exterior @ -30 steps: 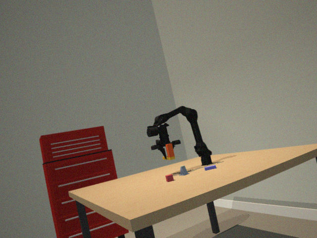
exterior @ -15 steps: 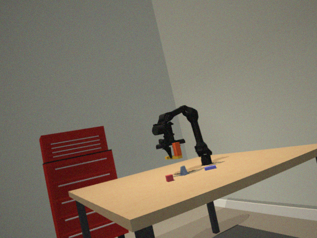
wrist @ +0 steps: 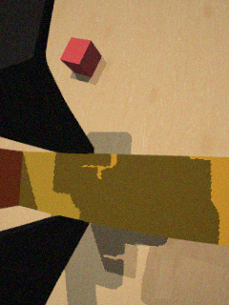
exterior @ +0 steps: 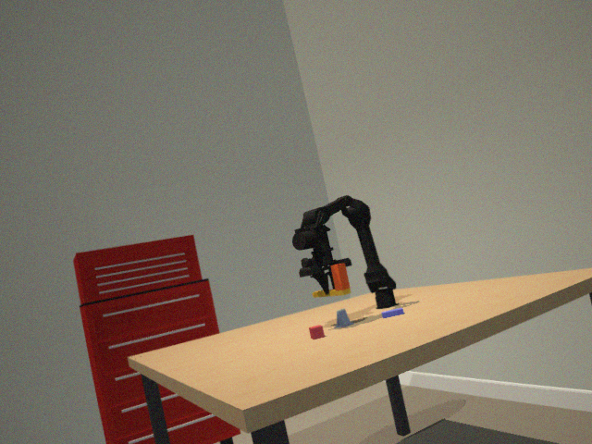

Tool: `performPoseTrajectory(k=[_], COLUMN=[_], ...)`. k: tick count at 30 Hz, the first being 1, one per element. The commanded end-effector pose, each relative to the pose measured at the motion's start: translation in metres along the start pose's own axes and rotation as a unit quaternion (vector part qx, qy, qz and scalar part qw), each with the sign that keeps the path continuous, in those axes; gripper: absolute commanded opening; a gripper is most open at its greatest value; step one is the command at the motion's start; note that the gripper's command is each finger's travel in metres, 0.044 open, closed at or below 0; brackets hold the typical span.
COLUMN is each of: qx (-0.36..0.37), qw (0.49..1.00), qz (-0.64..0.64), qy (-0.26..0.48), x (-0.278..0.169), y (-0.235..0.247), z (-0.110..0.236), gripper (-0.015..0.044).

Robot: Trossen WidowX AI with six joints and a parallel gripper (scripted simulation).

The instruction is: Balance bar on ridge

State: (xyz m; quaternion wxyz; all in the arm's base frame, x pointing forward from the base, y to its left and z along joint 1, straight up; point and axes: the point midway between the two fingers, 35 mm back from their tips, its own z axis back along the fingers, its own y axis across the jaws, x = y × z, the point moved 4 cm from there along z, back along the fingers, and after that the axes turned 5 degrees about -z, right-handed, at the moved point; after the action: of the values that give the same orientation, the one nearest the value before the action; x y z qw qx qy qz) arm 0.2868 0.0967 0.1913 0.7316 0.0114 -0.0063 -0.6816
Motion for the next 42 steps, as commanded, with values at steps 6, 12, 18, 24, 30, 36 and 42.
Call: performPoseTrajectory(k=[6, 12, 18, 24, 30, 36, 42], qx=[0.002, 0.002, 0.002, 0.002, 0.002, 0.002, 0.002], qw=[1.000, 1.000, 1.000, 1.000, 1.000, 1.000, 1.000], qz=[0.006, 0.006, 0.006, 0.006, 0.006, 0.006, 0.006], qy=[0.001, 0.001, 0.001, 0.001, 0.001, 0.001, 0.001], x=[-0.004, -0.004, -0.003, -0.002, -0.002, -0.002, -0.002], y=[0.002, 0.003, 0.003, 0.003, 0.003, 0.003, 0.003], z=[-0.013, -0.023, -0.032, -0.041, -0.041, -0.041, -0.041], gripper=[0.0000, 0.0000, 0.0000, 0.0000, 0.0000, 0.0000, 0.0000])
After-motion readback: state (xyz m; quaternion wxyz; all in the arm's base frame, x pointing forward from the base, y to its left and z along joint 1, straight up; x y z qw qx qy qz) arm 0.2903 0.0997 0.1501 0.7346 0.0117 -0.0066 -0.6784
